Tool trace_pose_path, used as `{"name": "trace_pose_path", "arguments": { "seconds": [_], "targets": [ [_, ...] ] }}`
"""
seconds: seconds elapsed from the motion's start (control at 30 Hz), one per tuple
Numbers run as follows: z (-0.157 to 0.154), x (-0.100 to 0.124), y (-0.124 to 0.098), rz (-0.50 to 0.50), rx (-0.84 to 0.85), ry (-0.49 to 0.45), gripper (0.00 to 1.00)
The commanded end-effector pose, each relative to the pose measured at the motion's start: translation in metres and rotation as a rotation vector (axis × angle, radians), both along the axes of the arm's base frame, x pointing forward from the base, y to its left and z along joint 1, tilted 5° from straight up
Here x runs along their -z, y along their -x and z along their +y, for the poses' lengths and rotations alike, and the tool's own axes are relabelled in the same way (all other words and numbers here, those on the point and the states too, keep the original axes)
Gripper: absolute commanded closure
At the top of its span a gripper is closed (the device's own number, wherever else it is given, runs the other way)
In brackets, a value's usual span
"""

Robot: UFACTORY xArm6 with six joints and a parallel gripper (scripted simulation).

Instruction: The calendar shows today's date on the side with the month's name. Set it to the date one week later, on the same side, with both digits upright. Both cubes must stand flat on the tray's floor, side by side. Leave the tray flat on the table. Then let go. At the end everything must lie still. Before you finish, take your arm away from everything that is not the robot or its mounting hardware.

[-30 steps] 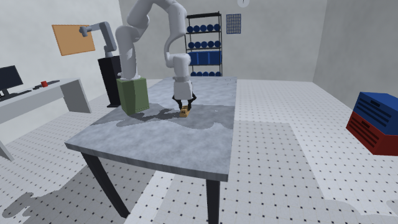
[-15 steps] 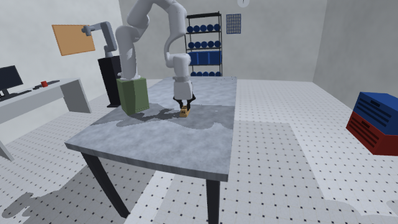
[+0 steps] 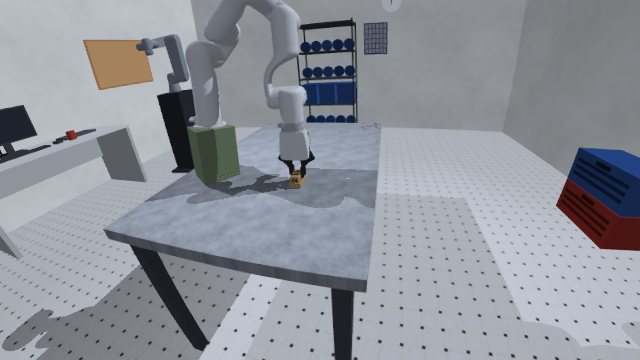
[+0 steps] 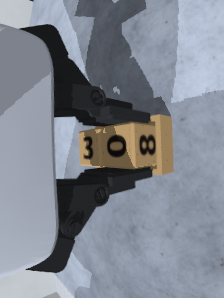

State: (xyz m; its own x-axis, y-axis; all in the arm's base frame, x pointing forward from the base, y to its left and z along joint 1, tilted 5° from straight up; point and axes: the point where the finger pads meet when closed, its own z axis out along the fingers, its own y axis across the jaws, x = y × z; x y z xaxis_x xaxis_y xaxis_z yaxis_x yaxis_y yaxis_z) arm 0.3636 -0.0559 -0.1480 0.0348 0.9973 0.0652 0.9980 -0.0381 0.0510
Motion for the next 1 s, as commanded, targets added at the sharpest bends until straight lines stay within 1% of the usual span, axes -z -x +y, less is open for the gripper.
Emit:
{"name": "trace_pose_path", "arguments": {
  "seconds": [0.0,0.53,0.7,0.97],
  "targets": [
    [0.000,-0.001,-0.001,-0.002,0.000,0.000,0.73],
    [0.000,-0.004,-0.001,-0.002,0.000,0.000,0.73],
    [-0.001,-0.015,0.000,-0.002,0.000,0.000,0.73],
    [-0.003,-0.045,0.001,-0.002,0.000,0.000,0.73]
  ]
}}
